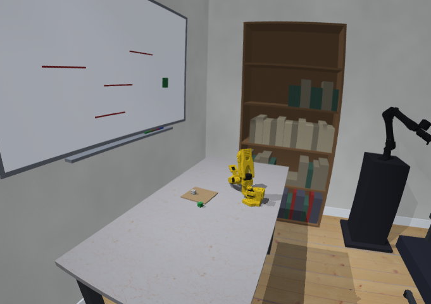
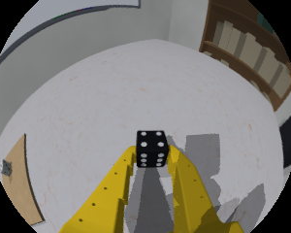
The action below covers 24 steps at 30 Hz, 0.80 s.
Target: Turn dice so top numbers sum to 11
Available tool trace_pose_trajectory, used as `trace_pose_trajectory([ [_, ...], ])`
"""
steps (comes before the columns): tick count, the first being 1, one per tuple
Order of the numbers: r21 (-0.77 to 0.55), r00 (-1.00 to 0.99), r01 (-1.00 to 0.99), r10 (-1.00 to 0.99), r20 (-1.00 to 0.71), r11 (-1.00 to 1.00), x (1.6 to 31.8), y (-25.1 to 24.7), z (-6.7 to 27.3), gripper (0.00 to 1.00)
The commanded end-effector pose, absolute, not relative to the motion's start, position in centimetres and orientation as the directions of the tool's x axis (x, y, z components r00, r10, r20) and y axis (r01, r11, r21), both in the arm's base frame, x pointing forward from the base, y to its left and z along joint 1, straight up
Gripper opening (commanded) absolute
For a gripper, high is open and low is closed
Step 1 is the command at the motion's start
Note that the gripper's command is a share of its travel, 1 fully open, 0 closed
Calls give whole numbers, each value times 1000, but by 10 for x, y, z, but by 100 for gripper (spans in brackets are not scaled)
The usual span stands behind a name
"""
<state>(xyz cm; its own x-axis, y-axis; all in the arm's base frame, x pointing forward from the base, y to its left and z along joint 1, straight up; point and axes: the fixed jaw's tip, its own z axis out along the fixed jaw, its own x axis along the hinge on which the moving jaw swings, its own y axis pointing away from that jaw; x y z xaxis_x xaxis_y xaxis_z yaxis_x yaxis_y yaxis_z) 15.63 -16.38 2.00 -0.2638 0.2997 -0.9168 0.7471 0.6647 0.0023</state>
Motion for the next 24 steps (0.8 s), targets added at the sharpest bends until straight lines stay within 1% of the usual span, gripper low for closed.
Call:
trace_pose_trajectory([
  [1, 12, -225, 755, 276, -934, 656, 159, -169, 27, 0],
  [19, 12, -225, 755, 276, -934, 656, 159, -169, 23, 0],
  [24, 12, -225, 755, 276, -934, 656, 159, -169, 23, 5],
])
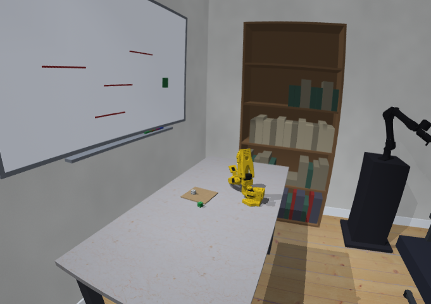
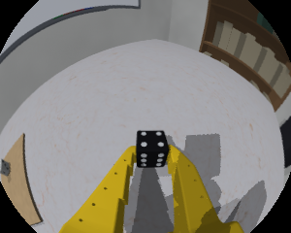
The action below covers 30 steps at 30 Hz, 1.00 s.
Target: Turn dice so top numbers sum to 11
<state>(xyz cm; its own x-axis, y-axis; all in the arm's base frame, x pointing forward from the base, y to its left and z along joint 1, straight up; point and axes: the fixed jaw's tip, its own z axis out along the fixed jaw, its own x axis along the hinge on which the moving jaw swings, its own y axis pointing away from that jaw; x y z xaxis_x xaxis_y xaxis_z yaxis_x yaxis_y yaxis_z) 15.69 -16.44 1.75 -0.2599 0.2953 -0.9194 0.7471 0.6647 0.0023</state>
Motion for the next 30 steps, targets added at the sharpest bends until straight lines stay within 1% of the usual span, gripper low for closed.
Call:
trace_pose_trajectory([
  [1, 12, -225, 755, 276, -934, 656, 159, -169, 23, 6],
  [6, 12, -225, 755, 276, -934, 656, 159, -169, 23, 10],
  [17, 12, -225, 755, 276, -934, 656, 159, -169, 23, 12],
  [30, 12, -225, 755, 276, -934, 656, 159, -169, 23, 23],
])
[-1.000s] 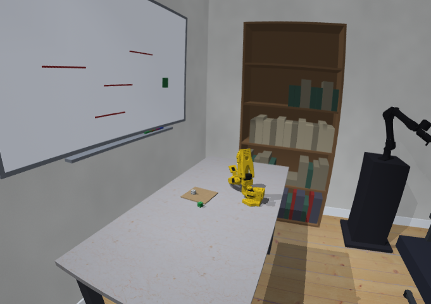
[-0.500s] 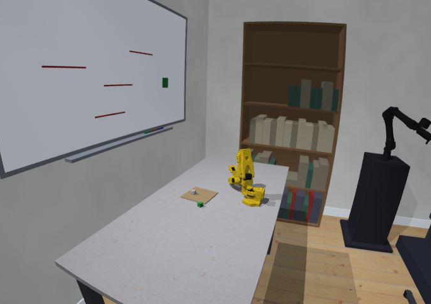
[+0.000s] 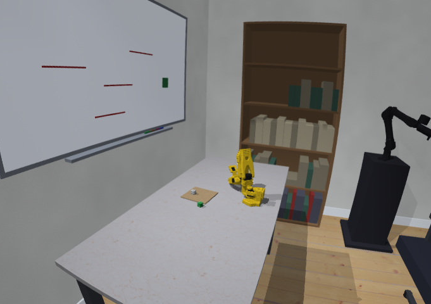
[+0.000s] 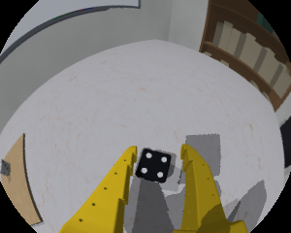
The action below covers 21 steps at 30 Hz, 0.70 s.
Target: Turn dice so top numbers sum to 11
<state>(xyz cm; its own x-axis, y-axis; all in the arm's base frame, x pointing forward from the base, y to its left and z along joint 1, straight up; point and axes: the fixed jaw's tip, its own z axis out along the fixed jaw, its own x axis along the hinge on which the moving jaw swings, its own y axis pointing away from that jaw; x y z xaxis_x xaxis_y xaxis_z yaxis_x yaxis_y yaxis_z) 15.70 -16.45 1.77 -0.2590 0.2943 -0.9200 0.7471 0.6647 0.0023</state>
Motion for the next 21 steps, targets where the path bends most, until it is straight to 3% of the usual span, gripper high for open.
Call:
trace_pose_trajectory([
  [1, 12, -225, 755, 276, -934, 656, 159, -169, 23, 24],
  [16, 15, -223, 756, 278, -934, 655, 159, -169, 23, 29],
  [21, 109, -144, 772, 340, -930, 626, 158, -167, 25, 29],
])
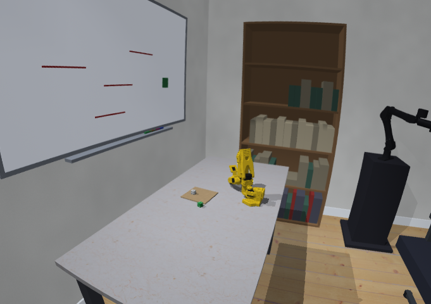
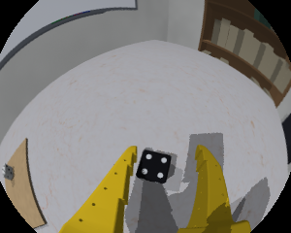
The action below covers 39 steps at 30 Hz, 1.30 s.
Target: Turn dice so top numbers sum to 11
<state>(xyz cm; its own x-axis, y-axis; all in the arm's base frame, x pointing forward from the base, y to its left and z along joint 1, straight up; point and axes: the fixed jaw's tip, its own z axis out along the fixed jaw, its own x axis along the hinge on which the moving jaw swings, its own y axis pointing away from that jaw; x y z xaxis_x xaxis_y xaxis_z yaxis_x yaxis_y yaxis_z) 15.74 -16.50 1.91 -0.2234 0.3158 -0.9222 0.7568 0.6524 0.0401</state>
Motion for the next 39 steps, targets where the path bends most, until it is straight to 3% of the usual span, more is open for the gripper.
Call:
trace_pose_trajectory([
  [1, 148, -111, 777, 364, -925, 612, 157, -167, 25, 29],
  [8, 531, 234, 740, 583, -778, 413, 152, -159, 32, 29],
  [10, 531, 234, 740, 583, -778, 413, 152, -159, 32, 29],
  [13, 683, 382, 670, 654, -653, 290, 149, -156, 36, 29],
  [39, 678, 371, 682, 670, -643, 274, 143, -150, 39, 29],
])
